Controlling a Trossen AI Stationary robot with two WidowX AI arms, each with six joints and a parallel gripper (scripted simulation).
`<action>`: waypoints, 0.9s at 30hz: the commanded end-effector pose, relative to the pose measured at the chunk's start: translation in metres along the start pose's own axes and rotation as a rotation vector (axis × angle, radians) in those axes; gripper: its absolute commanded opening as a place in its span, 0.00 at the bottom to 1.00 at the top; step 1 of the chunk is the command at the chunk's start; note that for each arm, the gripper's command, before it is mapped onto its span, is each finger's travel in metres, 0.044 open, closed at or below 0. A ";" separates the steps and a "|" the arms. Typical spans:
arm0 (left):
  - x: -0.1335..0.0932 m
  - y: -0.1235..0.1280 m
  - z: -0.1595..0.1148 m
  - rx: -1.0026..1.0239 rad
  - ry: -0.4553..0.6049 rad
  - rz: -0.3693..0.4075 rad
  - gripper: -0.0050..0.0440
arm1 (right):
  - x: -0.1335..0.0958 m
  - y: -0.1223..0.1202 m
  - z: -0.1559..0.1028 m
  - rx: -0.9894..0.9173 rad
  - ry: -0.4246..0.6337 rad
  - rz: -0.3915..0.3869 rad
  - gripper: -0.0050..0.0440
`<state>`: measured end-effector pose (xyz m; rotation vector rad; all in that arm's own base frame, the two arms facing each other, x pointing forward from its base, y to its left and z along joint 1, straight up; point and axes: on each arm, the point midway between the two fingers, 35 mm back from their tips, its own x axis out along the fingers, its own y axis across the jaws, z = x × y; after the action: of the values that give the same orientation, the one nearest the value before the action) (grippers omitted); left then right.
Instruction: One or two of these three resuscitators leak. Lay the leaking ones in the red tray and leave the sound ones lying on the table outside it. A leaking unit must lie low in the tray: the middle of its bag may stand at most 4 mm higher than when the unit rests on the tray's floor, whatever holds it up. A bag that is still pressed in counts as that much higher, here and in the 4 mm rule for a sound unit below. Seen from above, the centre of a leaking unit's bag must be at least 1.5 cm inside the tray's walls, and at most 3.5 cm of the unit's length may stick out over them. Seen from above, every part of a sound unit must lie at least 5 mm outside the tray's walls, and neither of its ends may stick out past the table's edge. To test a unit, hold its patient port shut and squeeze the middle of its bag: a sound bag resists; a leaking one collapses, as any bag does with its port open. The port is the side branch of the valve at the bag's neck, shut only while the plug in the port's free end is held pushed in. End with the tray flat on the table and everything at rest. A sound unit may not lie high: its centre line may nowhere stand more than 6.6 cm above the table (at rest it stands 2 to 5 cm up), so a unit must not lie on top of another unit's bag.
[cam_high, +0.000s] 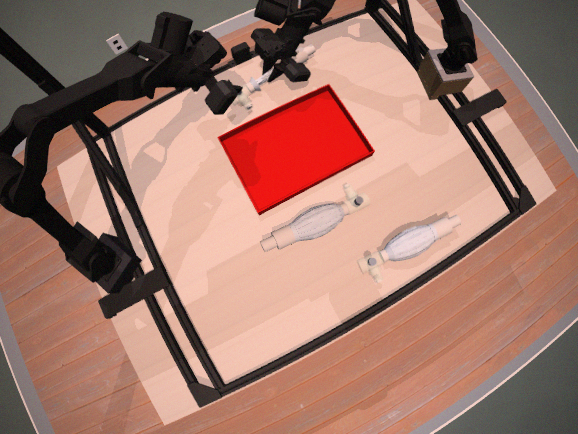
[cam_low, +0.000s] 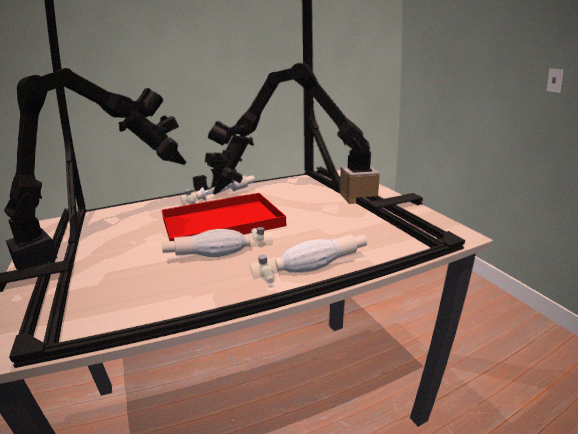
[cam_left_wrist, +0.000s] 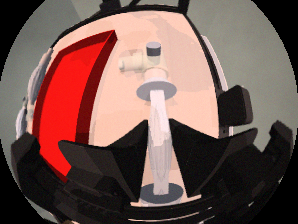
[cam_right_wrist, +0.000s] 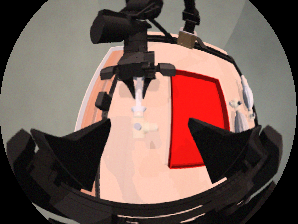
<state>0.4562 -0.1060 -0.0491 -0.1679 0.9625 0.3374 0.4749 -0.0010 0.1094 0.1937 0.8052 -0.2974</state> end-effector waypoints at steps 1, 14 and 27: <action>-0.001 -0.001 0.001 -0.001 -0.005 -0.002 0.10 | -0.067 -0.014 0.007 0.024 -0.099 0.036 1.00; -0.001 -0.001 0.002 -0.001 -0.005 -0.004 0.10 | -0.149 -0.041 -0.010 0.060 -0.240 0.087 1.00; -0.001 -0.001 0.001 -0.001 -0.004 -0.003 0.10 | -0.189 -0.056 -0.042 0.086 -0.308 0.125 1.00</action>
<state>0.4561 -0.1063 -0.0491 -0.1675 0.9626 0.3368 0.2960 -0.0132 0.2197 0.2686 0.4300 -0.2384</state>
